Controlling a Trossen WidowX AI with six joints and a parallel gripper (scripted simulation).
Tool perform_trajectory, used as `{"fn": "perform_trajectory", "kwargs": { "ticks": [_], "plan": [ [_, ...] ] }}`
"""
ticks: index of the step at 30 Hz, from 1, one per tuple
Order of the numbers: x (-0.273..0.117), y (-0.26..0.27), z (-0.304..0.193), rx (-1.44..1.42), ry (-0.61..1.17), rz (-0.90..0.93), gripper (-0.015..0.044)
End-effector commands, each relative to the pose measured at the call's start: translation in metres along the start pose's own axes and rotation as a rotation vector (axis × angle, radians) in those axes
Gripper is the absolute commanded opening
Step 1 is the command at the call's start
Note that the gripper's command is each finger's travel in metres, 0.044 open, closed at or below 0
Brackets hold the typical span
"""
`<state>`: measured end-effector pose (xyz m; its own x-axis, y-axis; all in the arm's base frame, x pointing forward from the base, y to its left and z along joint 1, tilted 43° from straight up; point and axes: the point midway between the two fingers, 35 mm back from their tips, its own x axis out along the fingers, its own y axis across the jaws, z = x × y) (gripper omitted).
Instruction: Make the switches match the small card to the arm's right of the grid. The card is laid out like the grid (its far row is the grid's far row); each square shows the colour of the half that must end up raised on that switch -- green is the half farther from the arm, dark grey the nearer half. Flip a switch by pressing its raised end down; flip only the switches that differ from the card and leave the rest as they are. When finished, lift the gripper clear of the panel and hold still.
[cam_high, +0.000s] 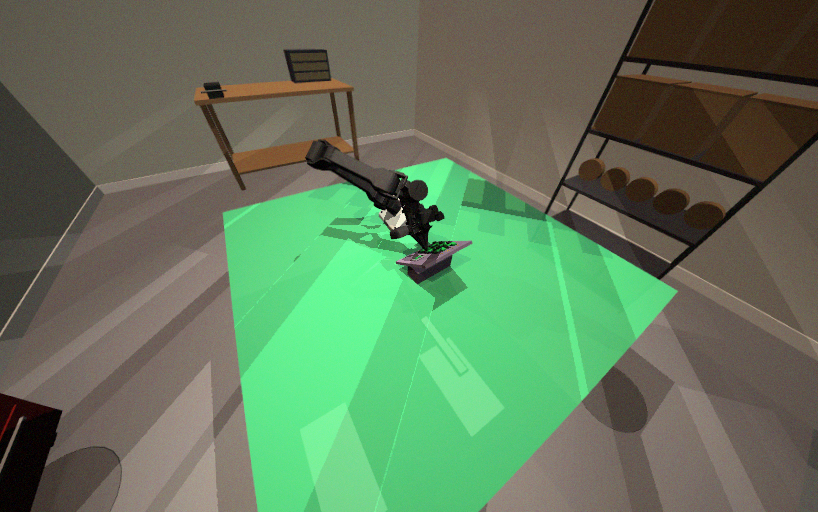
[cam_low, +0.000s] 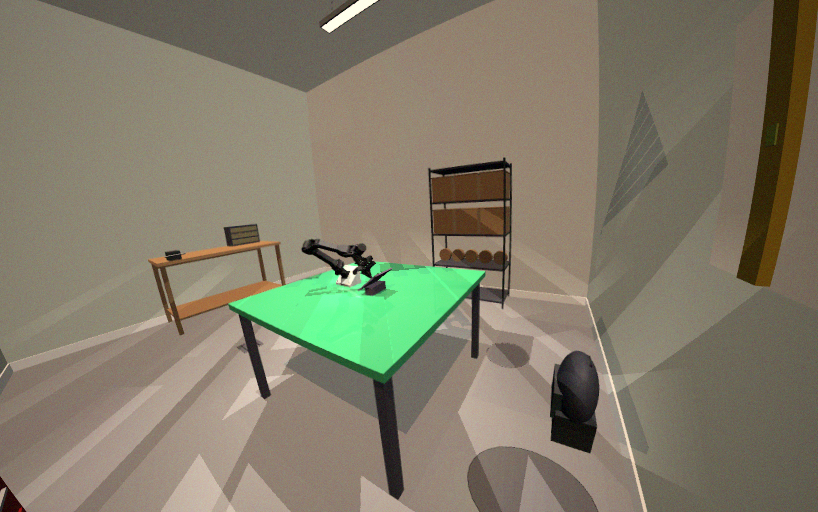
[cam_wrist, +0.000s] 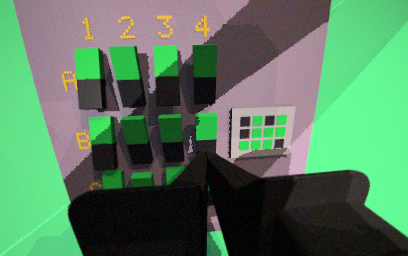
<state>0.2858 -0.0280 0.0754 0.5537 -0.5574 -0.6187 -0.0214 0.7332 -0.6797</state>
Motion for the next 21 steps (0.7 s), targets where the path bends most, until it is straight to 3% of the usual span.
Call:
{"fn": "perform_trajectory", "kwargs": {
  "ticks": [1, 5, 11, 17, 21],
  "plan": [
    [-0.022, 0.002, 0.005, 0.008, 0.002, 0.005, 0.0],
    [-0.059, 0.0, 0.004, 0.002, 0.014, 0.002, 0.0],
    [-0.061, 0.002, 0.003, 0.002, 0.014, 0.002, 0.0],
    [-0.062, 0.062, -0.031, 0.004, 0.017, 0.007, 0.0],
    [-0.062, 0.068, -0.036, 0.003, 0.014, 0.005, 0.0]
  ]
}}
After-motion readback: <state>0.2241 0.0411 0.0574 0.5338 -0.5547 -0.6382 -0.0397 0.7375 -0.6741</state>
